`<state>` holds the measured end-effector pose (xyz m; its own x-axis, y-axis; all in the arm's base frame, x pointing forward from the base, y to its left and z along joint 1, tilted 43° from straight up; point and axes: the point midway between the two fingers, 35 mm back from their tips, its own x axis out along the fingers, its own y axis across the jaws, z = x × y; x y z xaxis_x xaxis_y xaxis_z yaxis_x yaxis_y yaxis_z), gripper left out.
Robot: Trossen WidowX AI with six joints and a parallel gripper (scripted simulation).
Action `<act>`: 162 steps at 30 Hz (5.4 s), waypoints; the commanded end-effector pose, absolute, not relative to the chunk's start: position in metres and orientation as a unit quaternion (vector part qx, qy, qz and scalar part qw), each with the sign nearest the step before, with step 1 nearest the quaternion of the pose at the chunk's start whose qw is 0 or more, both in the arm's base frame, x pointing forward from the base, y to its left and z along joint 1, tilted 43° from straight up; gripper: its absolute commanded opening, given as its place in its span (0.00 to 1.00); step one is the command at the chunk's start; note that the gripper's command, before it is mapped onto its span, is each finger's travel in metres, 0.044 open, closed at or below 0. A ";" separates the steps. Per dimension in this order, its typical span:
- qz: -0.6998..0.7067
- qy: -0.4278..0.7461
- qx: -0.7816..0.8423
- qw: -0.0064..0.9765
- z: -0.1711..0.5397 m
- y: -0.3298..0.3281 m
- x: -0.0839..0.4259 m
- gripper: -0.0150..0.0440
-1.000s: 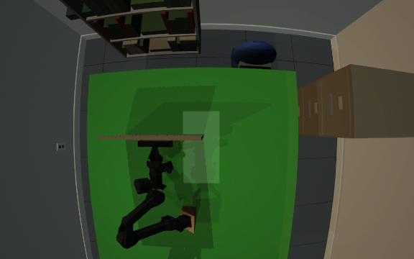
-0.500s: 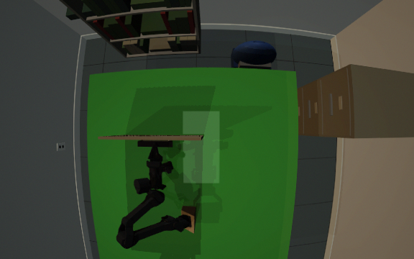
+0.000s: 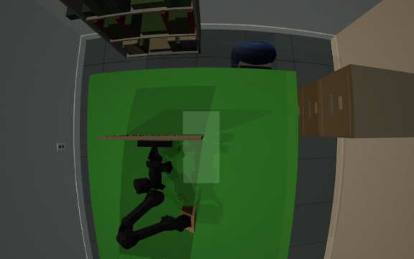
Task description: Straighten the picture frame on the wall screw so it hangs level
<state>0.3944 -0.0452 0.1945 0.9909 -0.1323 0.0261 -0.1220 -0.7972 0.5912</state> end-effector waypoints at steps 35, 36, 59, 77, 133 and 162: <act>-0.002 -0.073 0.947 0.313 0.203 -0.043 0.395 0.25; -0.002 -0.073 0.947 0.313 0.203 -0.044 0.395 0.25; -0.002 -0.073 0.947 0.313 0.201 -0.042 0.395 0.25; -0.002 -0.069 0.948 0.311 0.198 -0.038 0.396 0.25; -0.009 -0.070 0.913 0.401 0.199 -0.038 0.396 0.69; 0.000 -0.072 0.955 0.287 0.212 -0.042 0.257 0.69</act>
